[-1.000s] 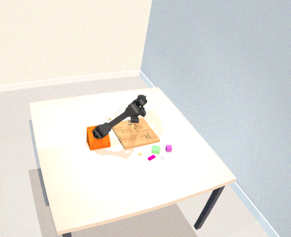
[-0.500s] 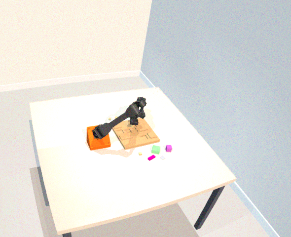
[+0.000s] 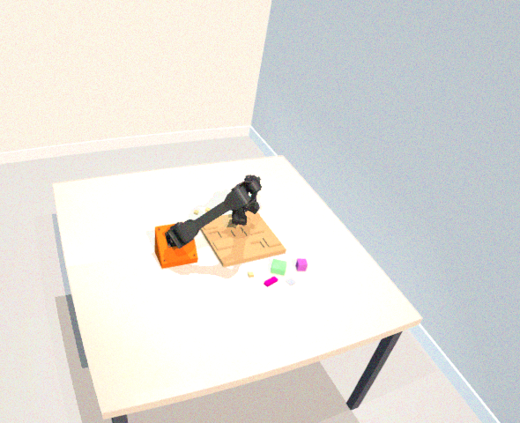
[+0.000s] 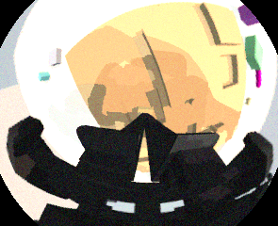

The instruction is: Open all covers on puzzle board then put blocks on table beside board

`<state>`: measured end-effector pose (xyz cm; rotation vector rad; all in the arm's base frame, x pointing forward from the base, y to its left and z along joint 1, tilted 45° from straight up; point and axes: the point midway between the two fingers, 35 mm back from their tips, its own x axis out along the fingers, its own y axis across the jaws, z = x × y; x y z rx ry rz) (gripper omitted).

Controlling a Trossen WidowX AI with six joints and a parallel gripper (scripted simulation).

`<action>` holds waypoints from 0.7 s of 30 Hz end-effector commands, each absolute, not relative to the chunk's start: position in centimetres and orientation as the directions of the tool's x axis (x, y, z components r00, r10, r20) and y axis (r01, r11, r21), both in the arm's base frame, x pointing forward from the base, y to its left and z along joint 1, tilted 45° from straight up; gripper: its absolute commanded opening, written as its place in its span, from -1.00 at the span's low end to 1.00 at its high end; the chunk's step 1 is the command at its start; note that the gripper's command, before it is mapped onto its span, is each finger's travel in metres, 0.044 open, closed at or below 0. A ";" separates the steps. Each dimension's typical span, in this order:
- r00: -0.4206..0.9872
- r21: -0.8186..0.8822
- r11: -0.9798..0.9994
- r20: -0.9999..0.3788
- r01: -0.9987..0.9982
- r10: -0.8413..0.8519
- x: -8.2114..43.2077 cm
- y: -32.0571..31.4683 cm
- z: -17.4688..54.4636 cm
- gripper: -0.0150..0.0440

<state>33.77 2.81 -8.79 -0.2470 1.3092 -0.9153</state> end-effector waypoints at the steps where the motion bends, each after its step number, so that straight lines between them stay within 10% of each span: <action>1: -0.022 -0.635 0.639 -0.716 0.433 -0.697 34.1 2.6 -8.9 -0.49; 21: -0.023 -0.639 0.640 -0.715 0.427 -0.699 34.3 3.1 -8.4 -0.40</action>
